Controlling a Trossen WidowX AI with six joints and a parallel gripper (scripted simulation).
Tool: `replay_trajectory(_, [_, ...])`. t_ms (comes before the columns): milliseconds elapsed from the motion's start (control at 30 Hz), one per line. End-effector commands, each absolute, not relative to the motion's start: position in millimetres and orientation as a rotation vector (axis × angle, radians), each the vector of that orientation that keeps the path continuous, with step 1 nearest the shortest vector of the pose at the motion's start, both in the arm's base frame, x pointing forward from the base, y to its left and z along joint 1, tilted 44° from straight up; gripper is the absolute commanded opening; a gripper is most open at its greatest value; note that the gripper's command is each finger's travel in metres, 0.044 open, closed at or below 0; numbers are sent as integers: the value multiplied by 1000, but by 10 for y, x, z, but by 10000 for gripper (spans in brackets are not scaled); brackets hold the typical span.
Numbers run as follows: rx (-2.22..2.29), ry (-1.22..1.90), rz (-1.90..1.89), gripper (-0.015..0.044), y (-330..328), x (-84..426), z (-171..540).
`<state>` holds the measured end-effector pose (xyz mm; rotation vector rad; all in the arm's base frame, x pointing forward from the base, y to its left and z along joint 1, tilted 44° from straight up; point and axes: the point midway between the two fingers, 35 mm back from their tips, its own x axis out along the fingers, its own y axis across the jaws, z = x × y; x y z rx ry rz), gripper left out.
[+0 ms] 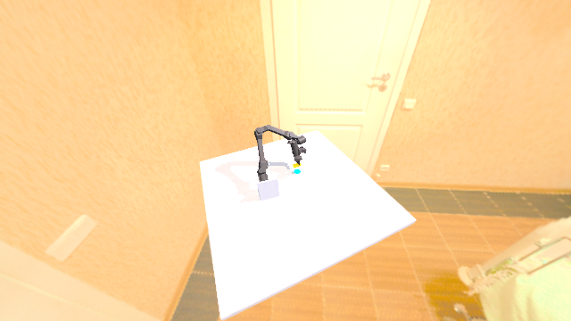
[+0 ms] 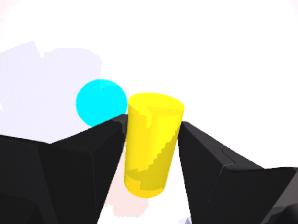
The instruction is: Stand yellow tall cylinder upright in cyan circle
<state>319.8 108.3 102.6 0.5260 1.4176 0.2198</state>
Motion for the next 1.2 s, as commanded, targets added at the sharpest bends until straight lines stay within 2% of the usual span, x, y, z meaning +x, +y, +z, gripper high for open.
replay_trajectory(0, [512, 1401, 195, 105, 1081, 3191, 996])
replay_trajectory(1167, [418, 1218, 75, 105, 1136, 3247, 881])
